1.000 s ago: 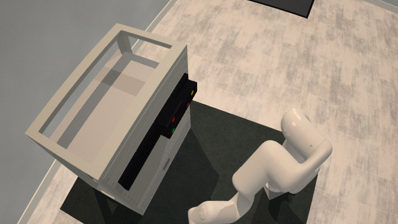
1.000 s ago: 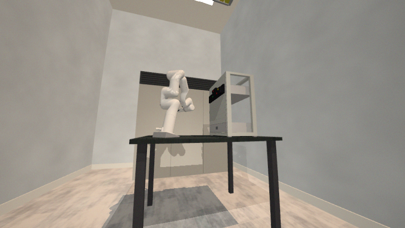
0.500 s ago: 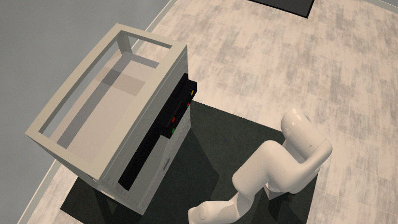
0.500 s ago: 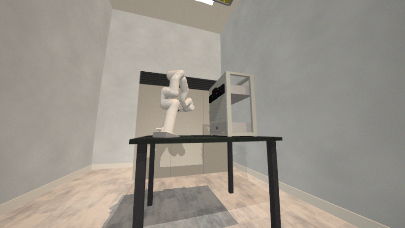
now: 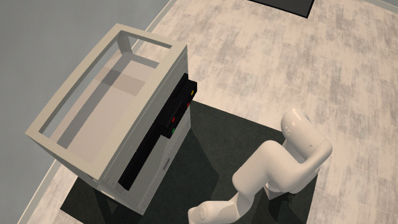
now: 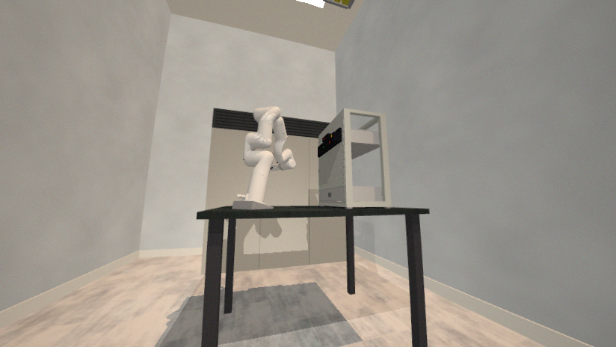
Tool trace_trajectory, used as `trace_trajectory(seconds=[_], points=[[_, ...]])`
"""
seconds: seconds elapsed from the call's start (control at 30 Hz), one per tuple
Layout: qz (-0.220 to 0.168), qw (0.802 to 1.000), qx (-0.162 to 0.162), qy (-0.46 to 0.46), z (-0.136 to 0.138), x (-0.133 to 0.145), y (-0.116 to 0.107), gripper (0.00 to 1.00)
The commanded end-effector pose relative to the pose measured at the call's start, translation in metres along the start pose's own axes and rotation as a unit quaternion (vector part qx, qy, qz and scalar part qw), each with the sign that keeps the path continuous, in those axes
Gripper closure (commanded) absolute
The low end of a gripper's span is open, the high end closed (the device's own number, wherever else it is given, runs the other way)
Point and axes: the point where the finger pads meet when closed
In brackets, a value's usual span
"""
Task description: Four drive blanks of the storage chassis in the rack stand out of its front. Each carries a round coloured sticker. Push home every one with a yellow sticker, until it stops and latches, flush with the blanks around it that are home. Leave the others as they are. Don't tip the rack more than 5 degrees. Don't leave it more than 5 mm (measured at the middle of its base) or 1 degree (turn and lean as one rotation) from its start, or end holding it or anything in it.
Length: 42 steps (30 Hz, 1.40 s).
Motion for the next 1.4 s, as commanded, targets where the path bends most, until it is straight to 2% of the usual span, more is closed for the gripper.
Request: trace_trajectory(seconds=[0.0, 0.53, 0.7, 1.03, 1.1, 1.37], points=[[0.001, 1.000, 0.000, -0.002, 0.001, -0.001, 0.000, 0.00], [-0.007, 1.000, 0.012, 0.001, 0.009, -0.001, -0.005, 0.00], [-0.016, 1.000, 0.025, 0.005, 0.018, -0.001, -0.011, 0.00], [-0.046, 0.996, 0.077, 0.019, 0.049, -0.003, -0.037, 0.00], [-0.046, 0.996, 0.077, 0.019, 0.049, -0.003, -0.037, 0.00], [-0.078, 0.986, 0.145, 0.040, 0.084, -0.008, -0.073, 0.00]])
Point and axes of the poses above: the point where the finger pads meet when closed, its own y axis out along the fingers, its own z axis across the jaws, x = y × z, and after that the axes turned 9 degrees about -y, right-handed
